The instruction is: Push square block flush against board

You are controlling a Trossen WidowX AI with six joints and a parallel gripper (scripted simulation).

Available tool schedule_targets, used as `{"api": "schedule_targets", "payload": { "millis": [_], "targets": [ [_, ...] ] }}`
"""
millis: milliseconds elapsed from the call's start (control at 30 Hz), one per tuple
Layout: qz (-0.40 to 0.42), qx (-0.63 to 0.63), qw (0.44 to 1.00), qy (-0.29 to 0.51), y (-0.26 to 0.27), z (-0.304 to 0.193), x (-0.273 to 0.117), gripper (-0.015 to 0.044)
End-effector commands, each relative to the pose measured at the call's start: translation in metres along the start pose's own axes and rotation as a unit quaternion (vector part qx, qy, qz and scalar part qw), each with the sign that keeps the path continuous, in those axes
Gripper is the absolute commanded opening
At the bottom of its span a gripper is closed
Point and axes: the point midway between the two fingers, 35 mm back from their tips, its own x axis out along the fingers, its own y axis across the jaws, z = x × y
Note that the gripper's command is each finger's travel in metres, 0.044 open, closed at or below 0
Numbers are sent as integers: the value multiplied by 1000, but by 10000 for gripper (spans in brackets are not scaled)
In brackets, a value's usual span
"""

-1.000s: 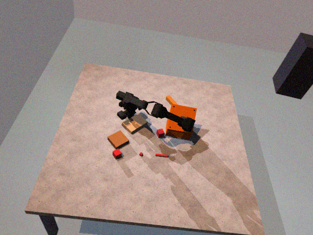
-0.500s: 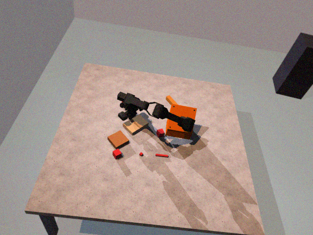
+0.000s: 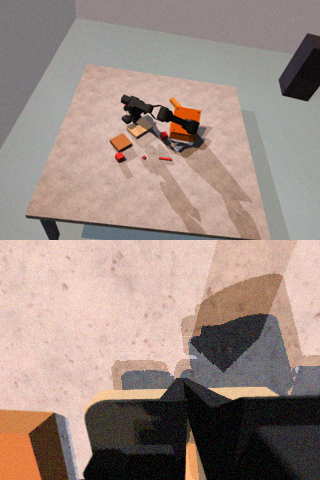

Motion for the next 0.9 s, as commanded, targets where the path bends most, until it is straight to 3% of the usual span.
{"api": "schedule_targets", "payload": {
  "millis": [0, 867],
  "targets": [
    [-2, 4, 1000, 11, -1, -11, 5, 0],
    [-2, 5, 1000, 11, -3, -32, 6, 0]
  ]
}}
